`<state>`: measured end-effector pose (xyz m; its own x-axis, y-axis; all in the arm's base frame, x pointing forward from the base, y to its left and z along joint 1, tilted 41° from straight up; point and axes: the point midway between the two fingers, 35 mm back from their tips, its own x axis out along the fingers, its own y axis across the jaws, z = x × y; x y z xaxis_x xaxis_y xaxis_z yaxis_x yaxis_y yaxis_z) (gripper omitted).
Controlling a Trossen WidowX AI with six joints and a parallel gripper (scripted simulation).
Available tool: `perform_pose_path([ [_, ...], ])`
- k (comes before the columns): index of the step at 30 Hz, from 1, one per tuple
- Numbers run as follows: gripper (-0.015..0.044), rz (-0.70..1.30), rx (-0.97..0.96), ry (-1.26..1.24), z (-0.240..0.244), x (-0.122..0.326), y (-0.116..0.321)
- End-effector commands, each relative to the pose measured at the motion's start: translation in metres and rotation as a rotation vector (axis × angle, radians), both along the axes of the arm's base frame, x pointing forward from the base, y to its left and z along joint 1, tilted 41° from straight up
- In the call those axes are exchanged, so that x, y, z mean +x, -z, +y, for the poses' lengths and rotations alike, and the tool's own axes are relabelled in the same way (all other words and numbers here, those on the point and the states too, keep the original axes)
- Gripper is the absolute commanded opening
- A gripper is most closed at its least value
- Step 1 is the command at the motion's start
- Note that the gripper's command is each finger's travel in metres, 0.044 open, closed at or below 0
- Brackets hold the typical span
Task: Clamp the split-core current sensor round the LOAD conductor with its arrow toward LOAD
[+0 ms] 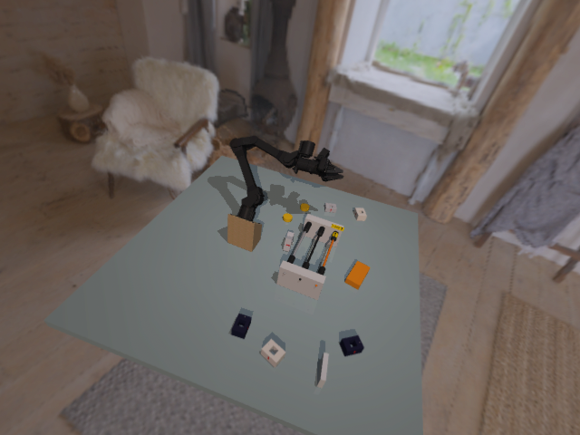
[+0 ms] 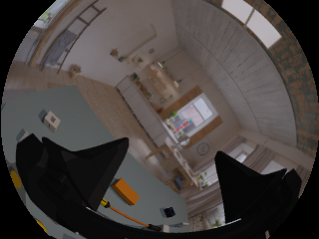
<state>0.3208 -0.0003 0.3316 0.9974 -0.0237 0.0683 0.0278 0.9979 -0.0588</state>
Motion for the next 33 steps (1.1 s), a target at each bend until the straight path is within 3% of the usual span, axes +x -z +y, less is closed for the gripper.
perform_pose_path([
  [1,0.0440,0.018,0.059,-0.027,0.000,-0.005,0.009],
  [6,0.0440,0.068,0.049,-0.056,0.004,0.002,0.016],
  [13,0.0440,0.558,0.068,-0.381,0.039,0.042,0.093],
  [21,0.0440,0.996,0.367,-0.752,0.069,0.044,0.149],
  [33,0.0440,1.024,0.405,-0.780,0.070,0.044,0.151],
])
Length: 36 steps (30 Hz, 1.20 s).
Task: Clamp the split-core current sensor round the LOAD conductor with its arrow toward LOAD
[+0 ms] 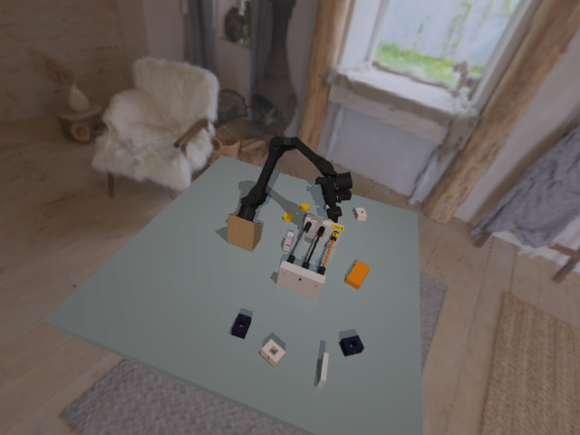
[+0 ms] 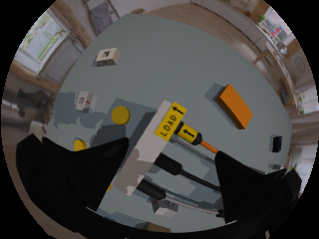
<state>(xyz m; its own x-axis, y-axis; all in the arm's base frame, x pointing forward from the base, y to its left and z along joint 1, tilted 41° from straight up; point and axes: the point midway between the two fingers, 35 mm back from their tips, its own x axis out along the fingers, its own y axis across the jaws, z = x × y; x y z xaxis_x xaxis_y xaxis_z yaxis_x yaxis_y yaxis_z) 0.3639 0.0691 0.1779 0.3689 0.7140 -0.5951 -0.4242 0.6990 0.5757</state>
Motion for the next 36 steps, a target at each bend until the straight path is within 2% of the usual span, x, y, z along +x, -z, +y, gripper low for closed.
perform_pose_path([
  [1,0.0440,0.005,0.016,-0.011,0.001,0.001,-0.002],
  [16,0.0440,0.012,0.013,-0.010,0.000,-0.001,0.000],
  [19,0.0440,0.115,-0.023,0.003,-0.012,-0.025,0.032],
  [24,0.0440,0.344,-0.079,0.001,-0.029,-0.092,0.089],
  [28,0.0440,0.498,-0.095,-0.023,-0.034,-0.143,0.116],
  [36,0.0440,0.505,-0.095,-0.024,-0.033,-0.145,0.118],
])
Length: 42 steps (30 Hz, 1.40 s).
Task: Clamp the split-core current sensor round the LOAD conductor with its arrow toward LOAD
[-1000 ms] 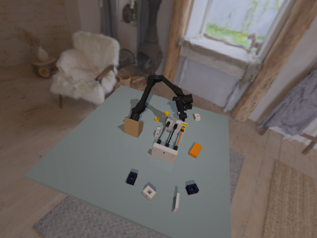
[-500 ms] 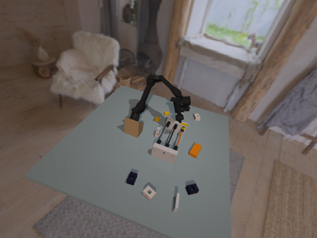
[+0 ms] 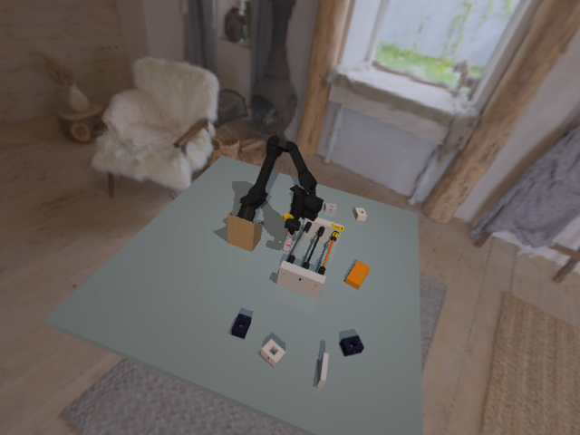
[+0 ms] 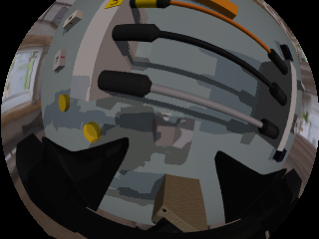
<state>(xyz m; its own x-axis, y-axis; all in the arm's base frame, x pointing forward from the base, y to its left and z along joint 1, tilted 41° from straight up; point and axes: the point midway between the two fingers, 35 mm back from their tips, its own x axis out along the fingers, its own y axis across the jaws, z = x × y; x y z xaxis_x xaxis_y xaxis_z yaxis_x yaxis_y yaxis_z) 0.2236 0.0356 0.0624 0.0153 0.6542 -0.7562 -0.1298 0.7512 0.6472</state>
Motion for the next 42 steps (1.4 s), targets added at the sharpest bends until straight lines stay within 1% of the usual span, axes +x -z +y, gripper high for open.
perform_pose_path([
  [1,0.0440,0.012,-0.002,-0.005,0.001,-0.005,0.004],
  [39,0.0440,0.012,0.001,-0.006,0.039,-0.005,0.047],
  [42,0.0361,0.002,-0.004,-0.007,0.037,-0.003,0.044],
])
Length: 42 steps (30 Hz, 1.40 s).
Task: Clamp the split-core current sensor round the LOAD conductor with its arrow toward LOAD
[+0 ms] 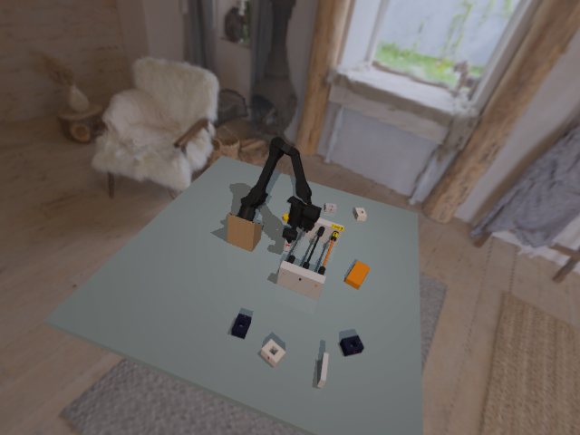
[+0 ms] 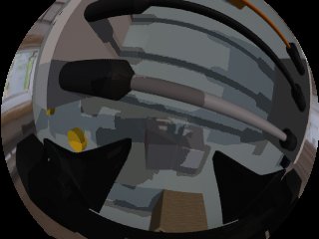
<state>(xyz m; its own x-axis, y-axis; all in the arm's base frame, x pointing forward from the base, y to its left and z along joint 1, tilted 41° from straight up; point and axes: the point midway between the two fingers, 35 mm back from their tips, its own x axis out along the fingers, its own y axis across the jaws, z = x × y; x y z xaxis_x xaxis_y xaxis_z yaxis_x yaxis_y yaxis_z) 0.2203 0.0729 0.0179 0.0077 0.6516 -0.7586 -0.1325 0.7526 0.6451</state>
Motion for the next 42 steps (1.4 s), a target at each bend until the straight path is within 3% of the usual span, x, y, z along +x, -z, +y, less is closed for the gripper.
perform_pose_path([
  [1,0.0335,-0.002,0.000,0.000,0.000,0.000,-0.001],
  [4,0.0256,-0.002,0.000,0.000,0.000,0.000,-0.001],
  [15,0.0183,-0.002,0.000,0.000,0.000,0.000,-0.001],
  [22,0.0000,0.000,-0.008,0.002,-0.018,0.005,-0.017],
  [37,0.0000,0.009,-0.002,0.002,-0.075,-0.001,-0.085],
  [42,0.0000,-0.001,0.000,-0.010,-0.078,0.000,-0.089],
])
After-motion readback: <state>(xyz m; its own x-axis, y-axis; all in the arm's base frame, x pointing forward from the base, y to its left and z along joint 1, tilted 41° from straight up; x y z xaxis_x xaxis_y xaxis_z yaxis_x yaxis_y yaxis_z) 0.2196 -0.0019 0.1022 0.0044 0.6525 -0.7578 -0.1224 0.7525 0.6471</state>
